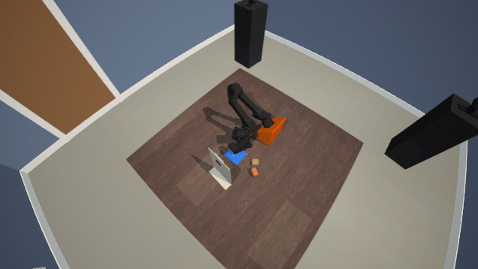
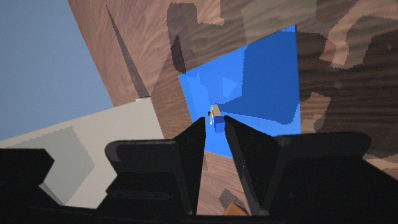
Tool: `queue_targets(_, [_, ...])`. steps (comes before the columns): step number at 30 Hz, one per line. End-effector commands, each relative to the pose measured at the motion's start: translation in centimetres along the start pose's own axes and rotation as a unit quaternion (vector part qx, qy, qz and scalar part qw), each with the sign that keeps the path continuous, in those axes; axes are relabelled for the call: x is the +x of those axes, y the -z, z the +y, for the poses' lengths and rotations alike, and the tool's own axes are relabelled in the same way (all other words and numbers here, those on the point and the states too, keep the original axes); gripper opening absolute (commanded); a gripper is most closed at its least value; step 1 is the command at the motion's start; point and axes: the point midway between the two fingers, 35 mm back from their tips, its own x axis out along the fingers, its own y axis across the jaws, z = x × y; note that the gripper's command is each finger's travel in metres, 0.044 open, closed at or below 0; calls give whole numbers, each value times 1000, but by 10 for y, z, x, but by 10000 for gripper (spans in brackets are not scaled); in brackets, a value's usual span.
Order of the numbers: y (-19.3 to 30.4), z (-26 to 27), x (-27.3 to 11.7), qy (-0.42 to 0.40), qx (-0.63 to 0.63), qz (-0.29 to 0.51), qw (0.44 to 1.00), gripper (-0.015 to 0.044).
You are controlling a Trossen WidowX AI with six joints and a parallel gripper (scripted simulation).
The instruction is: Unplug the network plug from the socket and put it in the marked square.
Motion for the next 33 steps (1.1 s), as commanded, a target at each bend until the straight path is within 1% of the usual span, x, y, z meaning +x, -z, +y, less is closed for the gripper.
queue_targets(1, [0,0,0,1,0,0,1000,156])
queue_targets(33, [1,1,-22,1,-1,2,1000,156])
